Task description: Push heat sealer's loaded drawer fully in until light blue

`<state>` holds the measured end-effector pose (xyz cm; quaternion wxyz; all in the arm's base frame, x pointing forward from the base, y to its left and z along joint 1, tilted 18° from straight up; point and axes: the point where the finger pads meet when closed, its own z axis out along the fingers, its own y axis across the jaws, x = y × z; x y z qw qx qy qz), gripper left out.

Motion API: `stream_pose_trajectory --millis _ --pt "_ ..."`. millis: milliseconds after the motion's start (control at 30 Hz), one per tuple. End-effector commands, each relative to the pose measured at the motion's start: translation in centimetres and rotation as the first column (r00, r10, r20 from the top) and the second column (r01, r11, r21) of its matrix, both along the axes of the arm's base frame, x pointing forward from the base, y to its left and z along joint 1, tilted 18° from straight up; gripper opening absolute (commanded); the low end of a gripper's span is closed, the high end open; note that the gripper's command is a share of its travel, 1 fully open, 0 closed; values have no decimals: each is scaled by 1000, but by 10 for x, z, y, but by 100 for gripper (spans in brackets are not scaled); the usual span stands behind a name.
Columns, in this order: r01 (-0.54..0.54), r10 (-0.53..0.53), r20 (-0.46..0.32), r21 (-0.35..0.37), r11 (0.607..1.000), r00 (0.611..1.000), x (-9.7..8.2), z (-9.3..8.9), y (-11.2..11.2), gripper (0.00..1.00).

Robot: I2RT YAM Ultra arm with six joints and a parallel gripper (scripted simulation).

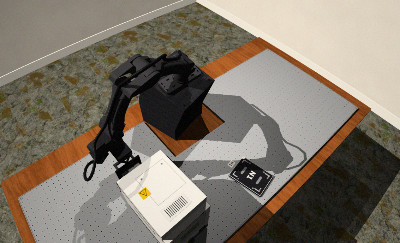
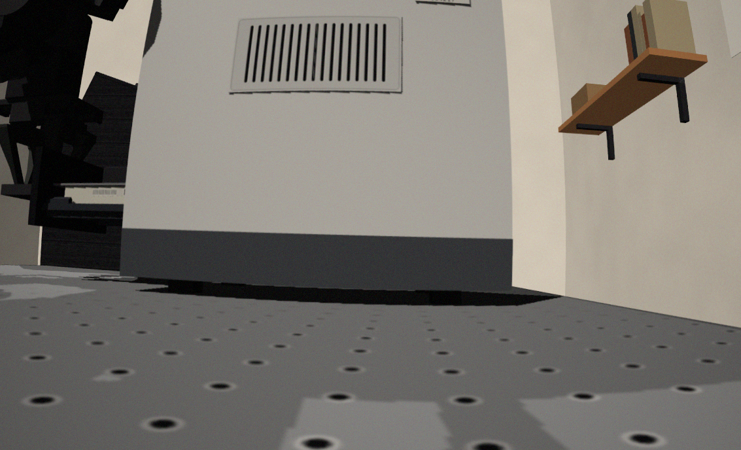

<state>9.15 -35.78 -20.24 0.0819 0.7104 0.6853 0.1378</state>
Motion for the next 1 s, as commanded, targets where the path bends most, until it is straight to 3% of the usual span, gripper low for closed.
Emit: stream_pose_trajectory --millis 0,967 --pt "6 -5 13 -44 999 1000 7 -4 -17 45" --pt "17 -16 13 -59 998 1000 3 0 -23 45"
